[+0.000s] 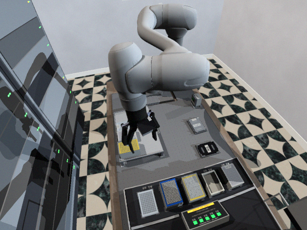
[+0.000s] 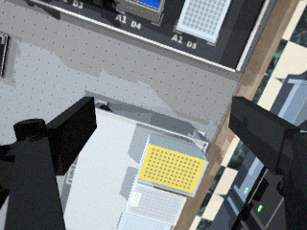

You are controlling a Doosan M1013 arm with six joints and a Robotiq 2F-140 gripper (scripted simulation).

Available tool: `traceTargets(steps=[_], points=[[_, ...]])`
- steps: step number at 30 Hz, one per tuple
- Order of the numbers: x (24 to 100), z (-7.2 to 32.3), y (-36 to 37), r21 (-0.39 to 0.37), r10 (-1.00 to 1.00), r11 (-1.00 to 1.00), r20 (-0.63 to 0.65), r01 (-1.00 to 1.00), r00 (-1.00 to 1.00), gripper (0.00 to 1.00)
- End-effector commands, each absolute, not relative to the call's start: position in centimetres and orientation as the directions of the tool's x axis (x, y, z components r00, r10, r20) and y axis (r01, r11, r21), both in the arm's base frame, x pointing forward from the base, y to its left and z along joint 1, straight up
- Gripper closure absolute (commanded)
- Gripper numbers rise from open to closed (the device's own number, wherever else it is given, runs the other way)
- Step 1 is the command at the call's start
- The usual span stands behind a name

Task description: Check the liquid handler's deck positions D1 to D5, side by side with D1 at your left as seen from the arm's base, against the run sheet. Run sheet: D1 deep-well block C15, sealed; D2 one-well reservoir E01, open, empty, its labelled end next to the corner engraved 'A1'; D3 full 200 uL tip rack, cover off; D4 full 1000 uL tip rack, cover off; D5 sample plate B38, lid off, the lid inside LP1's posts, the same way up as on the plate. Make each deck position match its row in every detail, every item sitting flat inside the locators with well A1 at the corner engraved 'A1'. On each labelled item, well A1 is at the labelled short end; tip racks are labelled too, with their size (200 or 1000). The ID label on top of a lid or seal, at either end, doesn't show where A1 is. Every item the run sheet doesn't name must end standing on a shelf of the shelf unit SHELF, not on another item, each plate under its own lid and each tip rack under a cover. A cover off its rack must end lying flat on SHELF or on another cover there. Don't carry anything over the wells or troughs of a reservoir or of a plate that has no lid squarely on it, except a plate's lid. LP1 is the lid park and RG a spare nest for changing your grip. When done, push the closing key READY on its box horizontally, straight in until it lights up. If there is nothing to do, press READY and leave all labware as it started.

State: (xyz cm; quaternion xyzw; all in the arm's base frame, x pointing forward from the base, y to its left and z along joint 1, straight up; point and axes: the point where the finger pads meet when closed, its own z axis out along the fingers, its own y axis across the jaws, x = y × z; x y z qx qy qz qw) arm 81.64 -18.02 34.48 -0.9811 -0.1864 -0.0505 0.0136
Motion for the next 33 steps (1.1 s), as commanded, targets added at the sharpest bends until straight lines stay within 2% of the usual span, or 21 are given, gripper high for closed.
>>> traceTargets(steps=[1,17,33], points=[[81.8,34.1,-16.1,-0.008,0.291,-0.956,0.079,0.292,0.954,0.21],[82.1,32.5,-9.3,0.001,0.031,-1.000,0.000,0.031,1.000,0.21],[82.4,30.8,-2.5,0.001,0.031,-1.000,0.000,0.031,1.000,0.21]])
